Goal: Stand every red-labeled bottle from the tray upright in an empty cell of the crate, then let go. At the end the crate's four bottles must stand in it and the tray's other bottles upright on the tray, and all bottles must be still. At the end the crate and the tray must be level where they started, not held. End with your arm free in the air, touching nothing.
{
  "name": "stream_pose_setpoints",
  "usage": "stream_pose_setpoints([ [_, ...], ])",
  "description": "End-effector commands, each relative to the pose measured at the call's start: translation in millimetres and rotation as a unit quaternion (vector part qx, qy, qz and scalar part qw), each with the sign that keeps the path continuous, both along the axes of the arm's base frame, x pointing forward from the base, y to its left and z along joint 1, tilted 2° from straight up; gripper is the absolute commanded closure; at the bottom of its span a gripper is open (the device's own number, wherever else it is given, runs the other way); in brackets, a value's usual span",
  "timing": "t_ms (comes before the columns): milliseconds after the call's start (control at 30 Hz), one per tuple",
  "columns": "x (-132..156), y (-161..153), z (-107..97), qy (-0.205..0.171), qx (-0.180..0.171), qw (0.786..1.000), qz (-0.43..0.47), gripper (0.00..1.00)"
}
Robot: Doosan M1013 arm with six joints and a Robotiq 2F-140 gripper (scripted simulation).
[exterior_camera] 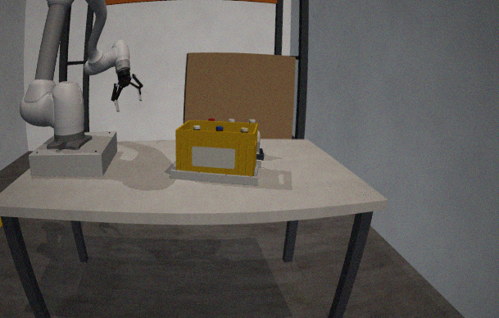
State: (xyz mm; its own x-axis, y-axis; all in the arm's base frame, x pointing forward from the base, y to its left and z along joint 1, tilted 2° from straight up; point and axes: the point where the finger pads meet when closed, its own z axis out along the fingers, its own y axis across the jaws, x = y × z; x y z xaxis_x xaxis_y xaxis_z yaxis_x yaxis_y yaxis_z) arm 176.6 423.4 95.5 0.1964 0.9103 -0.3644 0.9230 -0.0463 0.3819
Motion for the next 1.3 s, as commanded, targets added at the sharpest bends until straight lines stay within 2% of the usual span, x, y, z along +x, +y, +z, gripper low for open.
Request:
stream_pose_setpoints([
  [0,35,-1,10,0.010,0.013,0.999,-0.049,0.00],
  [67,64,-5,18,0.017,0.024,0.996,-0.090,0.00],
  [100,64,-5,18,0.017,0.024,0.996,-0.090,0.00],
  [167,98,-11,28,0.023,0.038,0.990,-0.135,0.00],
  [200,98,-11,28,0.023,0.038,0.990,-0.135,0.00],
  [233,117,-16,34,0.026,0.046,0.986,-0.159,0.00],
  [267,117,-16,34,0.026,0.046,0.986,-0.159,0.00],
  [333,156,-29,46,0.032,0.063,0.975,-0.209,0.00],
  [367,156,-29,46,0.032,0.063,0.975,-0.209,0.00],
  [400,176,-38,53,0.035,0.072,0.969,-0.234,0.00],
  [467,176,-38,53,0.035,0.072,0.969,-0.234,0.00],
  [533,218,-59,68,0.038,0.092,0.953,-0.286,0.00],
  [567,218,-59,68,0.038,0.092,0.953,-0.286,0.00],
  [600,240,-72,76,0.040,0.103,0.944,-0.312,0.00],
  [633,240,-72,76,0.040,0.103,0.944,-0.312,0.00],
  [667,261,-87,84,0.040,0.114,0.933,-0.338,0.00],
  [700,261,-87,84,0.040,0.114,0.933,-0.338,0.00],
  [733,283,-103,93,0.040,0.125,0.922,-0.364,0.00],
  [767,283,-103,93,0.040,0.125,0.922,-0.364,0.00],
  [800,303,-120,102,0.040,0.137,0.910,-0.389,0.00],
  [833,303,-120,102,0.040,0.137,0.910,-0.389,0.00],
  [867,324,-139,111,0.039,0.148,0.898,-0.413,0.00],
  [900,324,-139,111,0.039,0.148,0.898,-0.413,0.00],
  [933,342,-159,120,0.038,0.160,0.884,-0.437,0.00],
  [1033,343,-159,121,0.038,0.160,0.884,-0.437,0.00],
  [1100,379,-204,140,0.033,0.183,0.856,-0.483,0.00],
  [1133,379,-204,140,0.033,0.183,0.856,-0.483,0.00],
  [1167,390,-221,147,0.029,0.195,0.841,-0.504,0.00],
  [1200,395,-228,150,0.029,0.195,0.841,-0.504,0.00],
  [1233,405,-245,157,0.025,0.206,0.826,-0.525,0.00],
  [1267,410,-252,160,0.025,0.206,0.826,-0.525,0.00],
])
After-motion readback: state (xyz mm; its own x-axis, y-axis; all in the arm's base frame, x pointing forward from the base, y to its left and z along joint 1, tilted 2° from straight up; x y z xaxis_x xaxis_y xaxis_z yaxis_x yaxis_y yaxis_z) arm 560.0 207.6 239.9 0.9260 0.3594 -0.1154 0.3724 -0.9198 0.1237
